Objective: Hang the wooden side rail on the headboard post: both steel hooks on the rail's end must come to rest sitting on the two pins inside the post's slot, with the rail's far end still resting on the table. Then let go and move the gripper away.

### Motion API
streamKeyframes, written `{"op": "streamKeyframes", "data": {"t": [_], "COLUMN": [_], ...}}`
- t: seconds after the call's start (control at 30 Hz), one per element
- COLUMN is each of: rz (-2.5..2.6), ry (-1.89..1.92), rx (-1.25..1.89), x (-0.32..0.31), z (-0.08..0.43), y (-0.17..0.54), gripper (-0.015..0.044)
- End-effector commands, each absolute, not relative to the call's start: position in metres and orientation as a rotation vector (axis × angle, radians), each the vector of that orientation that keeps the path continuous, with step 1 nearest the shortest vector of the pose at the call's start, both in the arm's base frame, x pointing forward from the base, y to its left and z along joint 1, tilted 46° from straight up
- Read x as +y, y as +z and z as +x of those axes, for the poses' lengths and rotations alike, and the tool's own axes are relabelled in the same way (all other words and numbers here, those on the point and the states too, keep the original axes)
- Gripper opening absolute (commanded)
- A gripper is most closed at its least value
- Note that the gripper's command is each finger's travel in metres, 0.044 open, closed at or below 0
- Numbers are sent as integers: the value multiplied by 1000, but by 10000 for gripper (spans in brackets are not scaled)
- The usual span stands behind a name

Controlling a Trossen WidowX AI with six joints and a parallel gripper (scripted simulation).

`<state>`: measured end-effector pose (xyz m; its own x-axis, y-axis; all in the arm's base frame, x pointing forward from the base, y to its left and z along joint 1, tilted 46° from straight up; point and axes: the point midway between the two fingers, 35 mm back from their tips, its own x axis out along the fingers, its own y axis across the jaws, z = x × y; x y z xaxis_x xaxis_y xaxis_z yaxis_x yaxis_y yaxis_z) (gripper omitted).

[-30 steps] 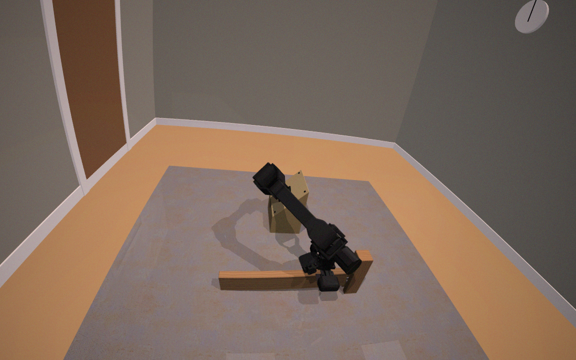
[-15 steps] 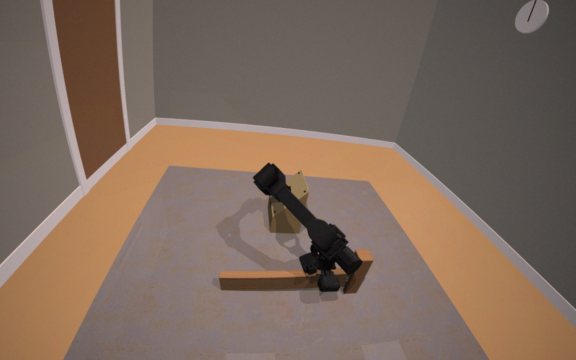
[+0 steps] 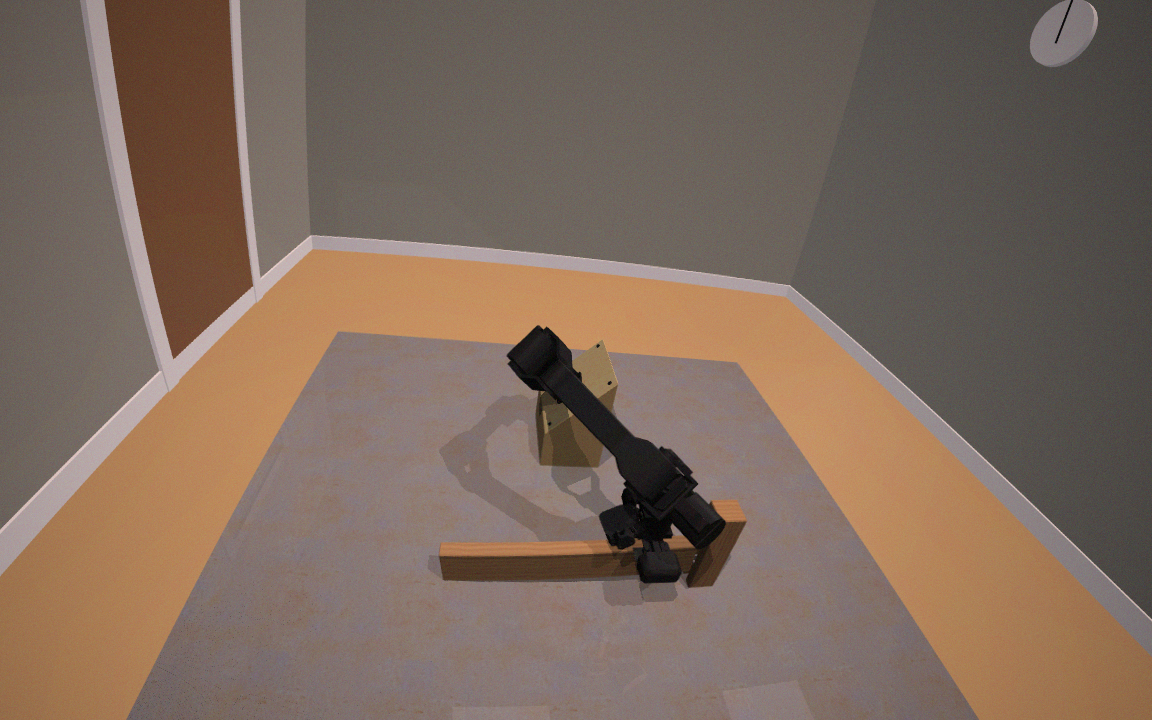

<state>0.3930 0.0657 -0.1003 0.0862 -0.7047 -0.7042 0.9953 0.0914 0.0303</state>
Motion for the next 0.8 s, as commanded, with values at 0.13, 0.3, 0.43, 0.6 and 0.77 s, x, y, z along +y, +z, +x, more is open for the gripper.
{"op": "streamKeyframes", "data": {"t": [0.13, 0.3, 0.43, 0.6, 0.77], "rz": [598, 598, 598, 598, 598], "ry": [-1370, -1369, -1369, -1369, -1369], "rx": [606, 606, 606, 606, 606], "x": [73, 74, 74, 74, 74], "z": [394, 394, 393, 392, 393], "y": [-100, -100, -100, -101, -101], "gripper": [0, 0, 0, 0, 0]}}
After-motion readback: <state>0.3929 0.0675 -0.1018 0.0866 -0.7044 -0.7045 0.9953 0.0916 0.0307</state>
